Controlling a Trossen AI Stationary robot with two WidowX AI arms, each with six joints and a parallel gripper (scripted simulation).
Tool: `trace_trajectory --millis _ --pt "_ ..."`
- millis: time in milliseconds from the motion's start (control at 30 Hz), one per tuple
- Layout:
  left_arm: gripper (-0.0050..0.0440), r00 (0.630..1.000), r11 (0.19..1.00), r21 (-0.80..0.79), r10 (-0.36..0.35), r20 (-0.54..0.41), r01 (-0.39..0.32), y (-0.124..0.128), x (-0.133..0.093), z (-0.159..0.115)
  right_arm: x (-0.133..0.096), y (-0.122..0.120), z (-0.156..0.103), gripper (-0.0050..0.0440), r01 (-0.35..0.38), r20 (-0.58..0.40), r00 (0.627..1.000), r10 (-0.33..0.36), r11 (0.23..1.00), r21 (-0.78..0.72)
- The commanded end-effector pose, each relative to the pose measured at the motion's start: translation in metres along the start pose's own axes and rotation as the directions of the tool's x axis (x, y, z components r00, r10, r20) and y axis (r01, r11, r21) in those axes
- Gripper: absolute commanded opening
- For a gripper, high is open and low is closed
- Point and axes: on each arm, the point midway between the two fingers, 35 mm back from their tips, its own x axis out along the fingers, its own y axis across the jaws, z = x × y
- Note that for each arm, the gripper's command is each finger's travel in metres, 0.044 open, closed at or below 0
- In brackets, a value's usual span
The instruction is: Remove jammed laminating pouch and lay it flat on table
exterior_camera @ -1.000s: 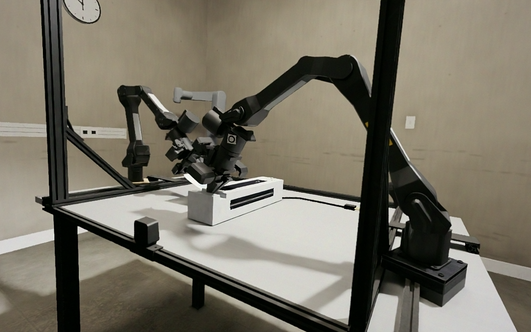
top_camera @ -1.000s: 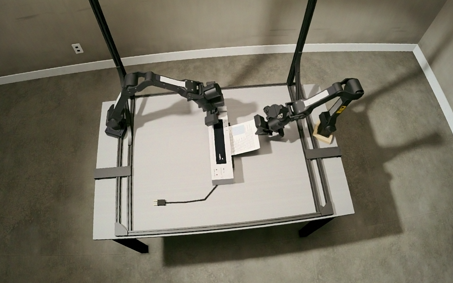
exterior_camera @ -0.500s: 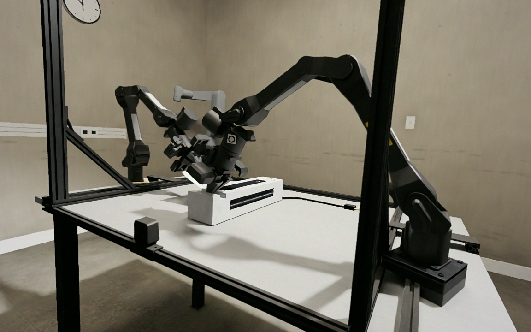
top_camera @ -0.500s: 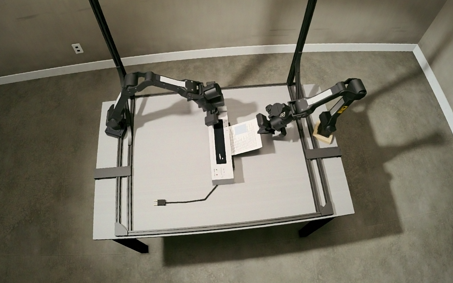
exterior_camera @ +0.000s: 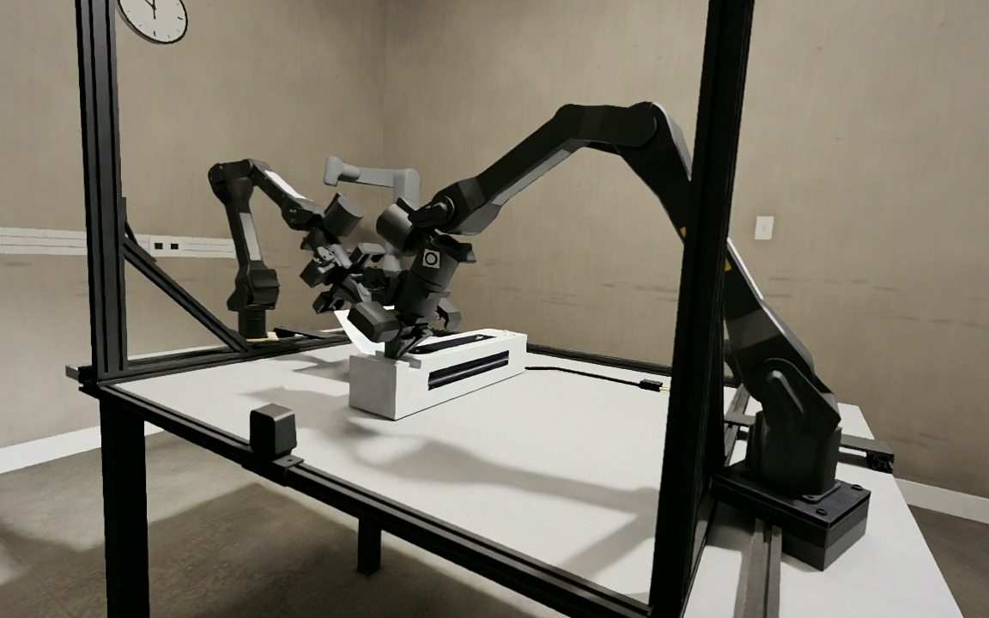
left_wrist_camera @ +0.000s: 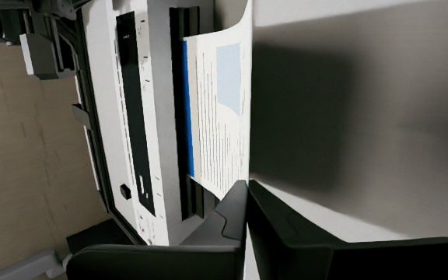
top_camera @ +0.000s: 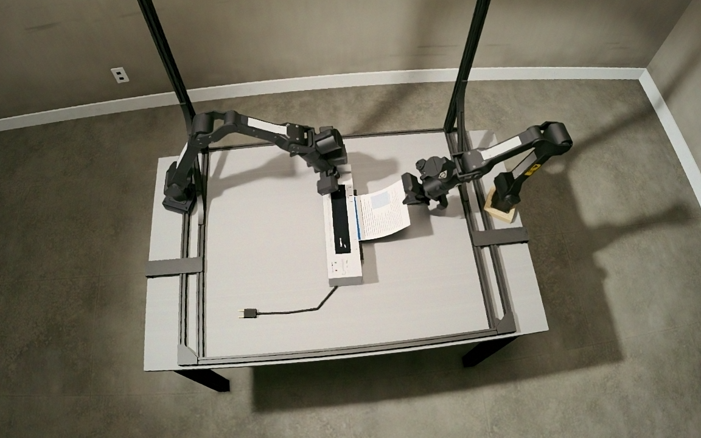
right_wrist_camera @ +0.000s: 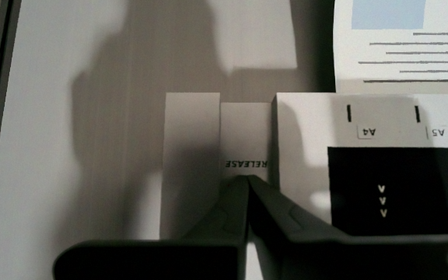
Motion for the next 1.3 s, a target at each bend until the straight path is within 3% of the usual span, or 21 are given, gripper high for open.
trace_trajectory --millis 0,67,533,567,633,1100,1133,1200,1267 --pt "-0.005 1.0 1.0 0.003 0.021 0.001 -0.021 0.006 -0.012 0.0 -0.003 0.0 0.003 -0.005 0.0 0.008 1.0 0.0 1.0 0.001" --pt "-0.005 1.0 1.0 0.005 0.023 0.005 -0.023 0.006 -0.025 0.001 0.008 0.0 -0.007 -0.005 0.0 -0.028 1.0 0.0 1.0 0.003" --pt "-0.005 1.0 1.0 0.005 0.023 0.005 -0.023 0.006 -0.025 0.001 0.008 0.0 -0.007 -0.005 0.0 -0.028 1.0 0.0 1.0 0.003" --pt "-0.005 1.0 1.0 0.004 0.015 0.004 -0.015 0.004 -0.031 0.001 -0.003 0.0 0.003 -0.005 0.0 0.008 1.0 0.0 1.0 0.001" --pt "-0.005 1.0 1.0 0.005 0.022 0.005 -0.022 0.005 -0.045 0.001 0.008 0.0 -0.007 -0.005 0.0 -0.028 1.0 0.0 1.0 0.003" --pt "-0.005 1.0 1.0 0.005 0.022 0.005 -0.022 0.005 -0.045 0.001 0.008 0.0 -0.007 -0.005 0.0 -0.028 1.0 0.0 1.0 0.003" --pt "-0.005 1.0 1.0 0.003 0.01 0.004 -0.01 0.001 -0.05 0.001 -0.003 0.0 0.003 -0.005 0.0 0.008 1.0 0.0 1.0 0.001" --pt "-0.005 1.0 1.0 0.005 0.021 0.005 -0.021 0.005 -0.065 0.001 0.008 0.0 -0.007 -0.005 0.0 -0.028 1.0 0.0 1.0 0.003" --pt "-0.005 1.0 1.0 0.005 0.021 0.005 -0.021 0.005 -0.065 0.001 0.008 0.0 -0.007 -0.005 0.0 -0.028 1.0 0.0 1.0 0.003"
